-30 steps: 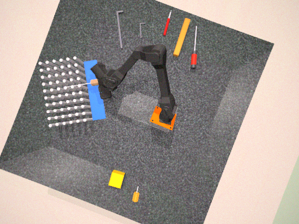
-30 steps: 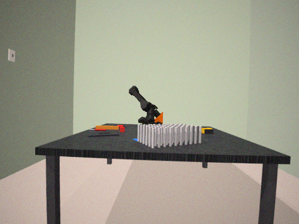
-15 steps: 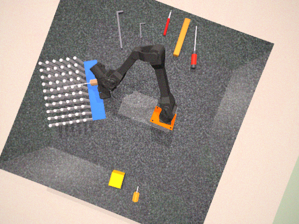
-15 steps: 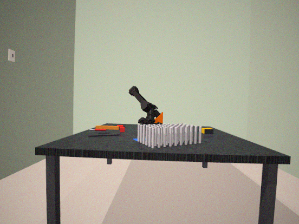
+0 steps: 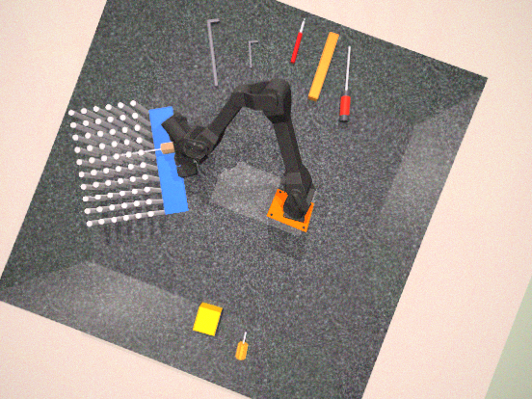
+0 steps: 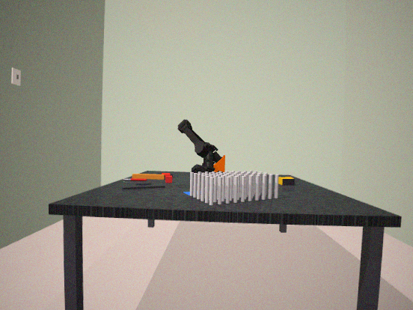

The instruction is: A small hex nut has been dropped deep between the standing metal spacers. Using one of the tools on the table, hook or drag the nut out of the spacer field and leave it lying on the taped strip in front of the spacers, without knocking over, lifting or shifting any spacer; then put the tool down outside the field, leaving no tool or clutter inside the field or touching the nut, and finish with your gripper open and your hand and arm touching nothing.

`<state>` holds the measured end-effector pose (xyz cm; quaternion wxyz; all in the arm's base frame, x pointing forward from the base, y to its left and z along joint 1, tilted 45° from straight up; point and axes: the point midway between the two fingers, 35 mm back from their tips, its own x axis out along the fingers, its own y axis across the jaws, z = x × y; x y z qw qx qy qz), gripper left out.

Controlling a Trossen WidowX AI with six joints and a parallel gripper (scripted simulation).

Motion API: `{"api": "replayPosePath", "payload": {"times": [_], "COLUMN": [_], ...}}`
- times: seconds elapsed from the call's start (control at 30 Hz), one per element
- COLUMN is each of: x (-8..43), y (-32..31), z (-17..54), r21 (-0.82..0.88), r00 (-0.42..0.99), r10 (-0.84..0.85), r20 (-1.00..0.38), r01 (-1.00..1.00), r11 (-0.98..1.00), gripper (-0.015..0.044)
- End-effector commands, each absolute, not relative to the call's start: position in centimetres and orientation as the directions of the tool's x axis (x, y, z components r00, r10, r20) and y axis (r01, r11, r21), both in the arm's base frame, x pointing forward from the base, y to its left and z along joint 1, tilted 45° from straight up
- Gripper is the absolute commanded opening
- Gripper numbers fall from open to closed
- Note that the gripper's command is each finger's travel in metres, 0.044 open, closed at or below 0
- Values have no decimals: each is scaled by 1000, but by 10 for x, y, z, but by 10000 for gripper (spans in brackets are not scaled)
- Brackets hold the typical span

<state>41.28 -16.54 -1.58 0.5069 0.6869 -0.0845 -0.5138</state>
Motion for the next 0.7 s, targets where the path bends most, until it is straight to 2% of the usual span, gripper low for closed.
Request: {"api": "replayPosePath", "payload": {"times": [0.0, 0.67], "x": [413, 403], "y": [-166, -170], "z": [-18, -14], "r21": [782, 783], "r00": [461, 460], "r10": [-634, -634], "r20": [-621, -621], "r01": [410, 409], "r11": [-469, -469], "gripper": [0, 0]}}
